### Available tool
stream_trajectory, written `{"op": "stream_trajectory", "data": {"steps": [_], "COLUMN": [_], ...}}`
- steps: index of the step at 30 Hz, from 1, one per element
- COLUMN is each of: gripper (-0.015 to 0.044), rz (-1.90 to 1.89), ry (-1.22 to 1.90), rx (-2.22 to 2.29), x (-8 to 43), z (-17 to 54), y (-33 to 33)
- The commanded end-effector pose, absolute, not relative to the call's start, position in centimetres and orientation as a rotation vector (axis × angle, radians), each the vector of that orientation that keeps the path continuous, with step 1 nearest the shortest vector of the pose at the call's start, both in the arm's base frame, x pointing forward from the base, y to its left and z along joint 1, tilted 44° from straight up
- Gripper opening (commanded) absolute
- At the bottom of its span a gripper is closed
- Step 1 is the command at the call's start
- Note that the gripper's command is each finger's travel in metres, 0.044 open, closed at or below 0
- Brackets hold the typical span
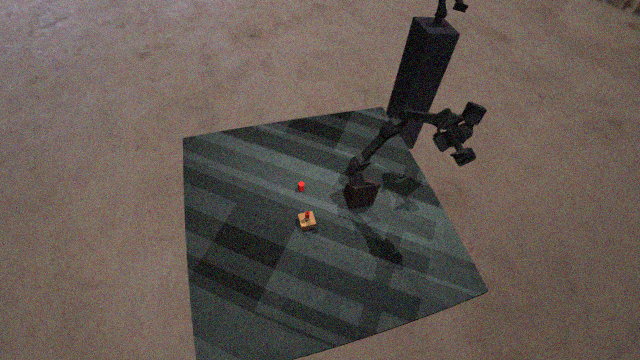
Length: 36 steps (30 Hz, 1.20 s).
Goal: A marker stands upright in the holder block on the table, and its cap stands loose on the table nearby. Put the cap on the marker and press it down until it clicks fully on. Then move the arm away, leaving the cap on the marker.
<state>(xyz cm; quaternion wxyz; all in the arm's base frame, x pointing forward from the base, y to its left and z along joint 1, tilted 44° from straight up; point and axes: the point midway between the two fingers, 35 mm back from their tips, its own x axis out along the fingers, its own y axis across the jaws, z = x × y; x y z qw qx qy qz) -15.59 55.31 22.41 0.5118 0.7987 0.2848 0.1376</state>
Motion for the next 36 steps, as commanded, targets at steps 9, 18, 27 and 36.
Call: {"op": "stream_trajectory", "data": {"steps": [9, 18, 27, 36], "gripper": [0.0257, 0.0257, 0.0257, 0.0257], "rz": [0.303, 0.172, -0.005, -0.184], "ry": [0.533, 0.407, 0.362, 0.498], "rx": [1.458, 1.048, 0.458, -0.158], "x": [-4.8, 8.5, 21.7, 31.7], "z": [22.1, 21.4, 19.6, 17.4], "y": [56.2, 53.5, 45.7, 32.8]}}
